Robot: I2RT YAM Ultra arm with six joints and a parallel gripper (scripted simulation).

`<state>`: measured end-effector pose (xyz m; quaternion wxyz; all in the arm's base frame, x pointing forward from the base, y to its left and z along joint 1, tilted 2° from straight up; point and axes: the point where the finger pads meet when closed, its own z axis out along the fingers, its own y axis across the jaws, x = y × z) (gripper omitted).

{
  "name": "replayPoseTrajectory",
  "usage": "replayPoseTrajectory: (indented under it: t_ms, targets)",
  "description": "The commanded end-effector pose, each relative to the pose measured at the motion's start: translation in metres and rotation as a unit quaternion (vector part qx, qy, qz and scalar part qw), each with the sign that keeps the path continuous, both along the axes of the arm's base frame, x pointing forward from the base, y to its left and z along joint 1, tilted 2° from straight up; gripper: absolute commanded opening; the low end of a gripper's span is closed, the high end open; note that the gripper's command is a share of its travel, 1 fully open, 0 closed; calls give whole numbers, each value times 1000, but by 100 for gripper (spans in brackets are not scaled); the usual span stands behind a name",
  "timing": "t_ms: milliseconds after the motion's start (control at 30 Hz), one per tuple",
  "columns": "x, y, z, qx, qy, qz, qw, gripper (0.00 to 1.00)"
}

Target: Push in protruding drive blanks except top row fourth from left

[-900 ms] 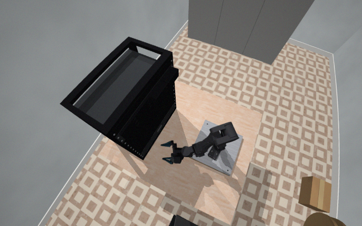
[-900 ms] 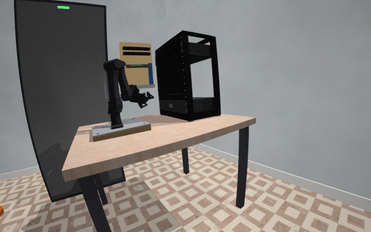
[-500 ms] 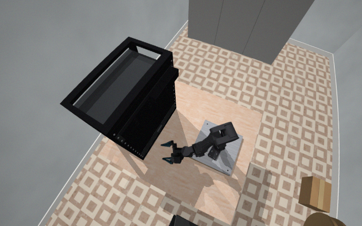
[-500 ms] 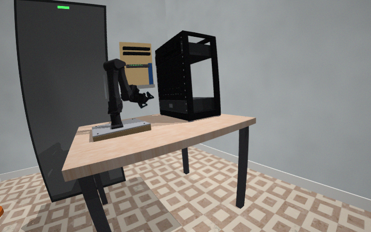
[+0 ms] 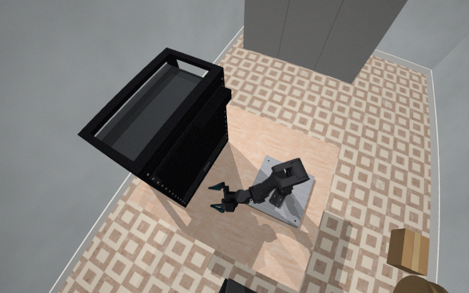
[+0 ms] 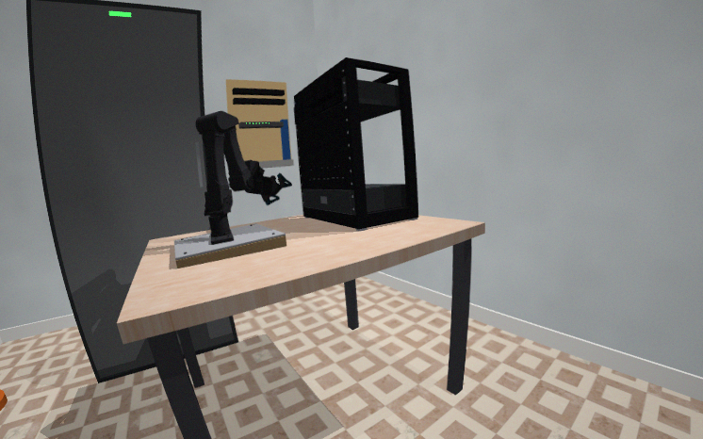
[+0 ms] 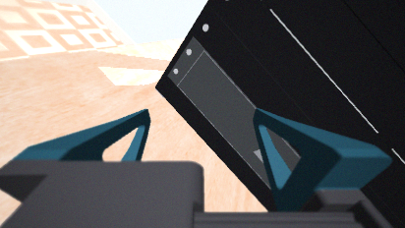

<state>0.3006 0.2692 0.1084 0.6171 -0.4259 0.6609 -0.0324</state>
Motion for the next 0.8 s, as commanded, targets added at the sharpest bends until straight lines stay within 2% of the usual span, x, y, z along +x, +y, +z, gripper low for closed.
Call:
replayPoseTrajectory:
  t_ms: [0, 400, 500, 667, 767]
  targets:
    - [1, 1, 4, 5, -4, 0, 1000, 100]
    - [0, -2, 8, 11, -4, -2, 1000, 100]
    - [-2, -6, 2, 6, 4, -4, 1000, 100]
    - [0, -7, 11, 24, 3, -7, 1000, 100]
    - [-2, -11, 7, 23, 8, -8, 1000, 100]
